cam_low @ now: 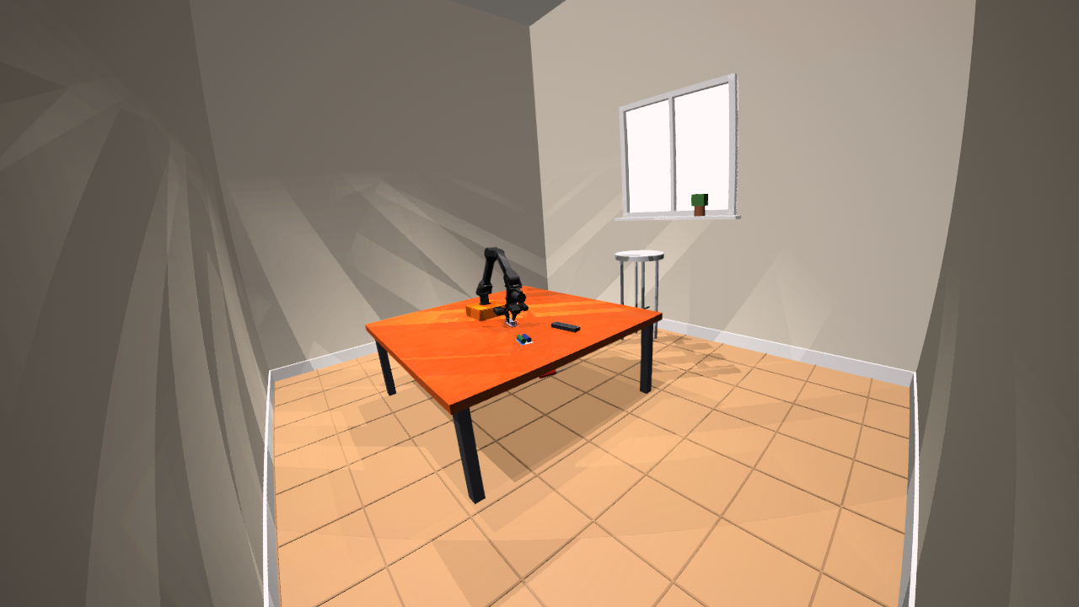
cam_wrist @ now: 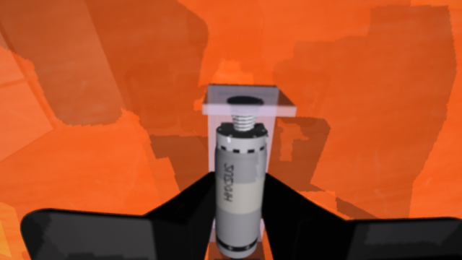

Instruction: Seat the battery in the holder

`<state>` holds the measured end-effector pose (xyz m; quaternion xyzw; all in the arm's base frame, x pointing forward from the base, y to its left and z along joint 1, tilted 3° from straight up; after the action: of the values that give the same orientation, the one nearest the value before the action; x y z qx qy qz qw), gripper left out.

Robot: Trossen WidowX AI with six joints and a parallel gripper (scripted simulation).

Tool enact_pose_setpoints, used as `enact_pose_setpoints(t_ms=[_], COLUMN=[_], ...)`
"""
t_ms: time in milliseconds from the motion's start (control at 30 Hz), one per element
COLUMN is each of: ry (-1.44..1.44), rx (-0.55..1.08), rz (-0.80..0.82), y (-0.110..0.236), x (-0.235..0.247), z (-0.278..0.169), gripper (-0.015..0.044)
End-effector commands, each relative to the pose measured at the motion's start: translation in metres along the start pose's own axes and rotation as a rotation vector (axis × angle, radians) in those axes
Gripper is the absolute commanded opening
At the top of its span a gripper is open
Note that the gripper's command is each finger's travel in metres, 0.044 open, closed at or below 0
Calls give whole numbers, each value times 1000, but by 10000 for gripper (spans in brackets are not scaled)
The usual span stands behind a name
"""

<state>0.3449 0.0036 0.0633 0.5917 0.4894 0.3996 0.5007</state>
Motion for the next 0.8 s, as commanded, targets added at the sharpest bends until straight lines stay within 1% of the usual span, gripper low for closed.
enact_pose_setpoints(t_ms=[0,600,767], ry=[-4,-11,-11], rx=[-48,-126,-126], rz=[1,17,17], y=[2,-2,-2], x=[0,-1,-1], z=[2,-6,-6], gripper=[81,81,81])
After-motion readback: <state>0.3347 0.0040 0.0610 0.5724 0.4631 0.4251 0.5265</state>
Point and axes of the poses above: the point midway between the two fingers, 35 mm back from their tips, its own y axis back along the fingers, its own x axis across the jaws, z = x × y, the point moved 8 cm from there along y, back along the fingers, and after that the axes turned 6 degrees about -y, right-handed, at the moved point
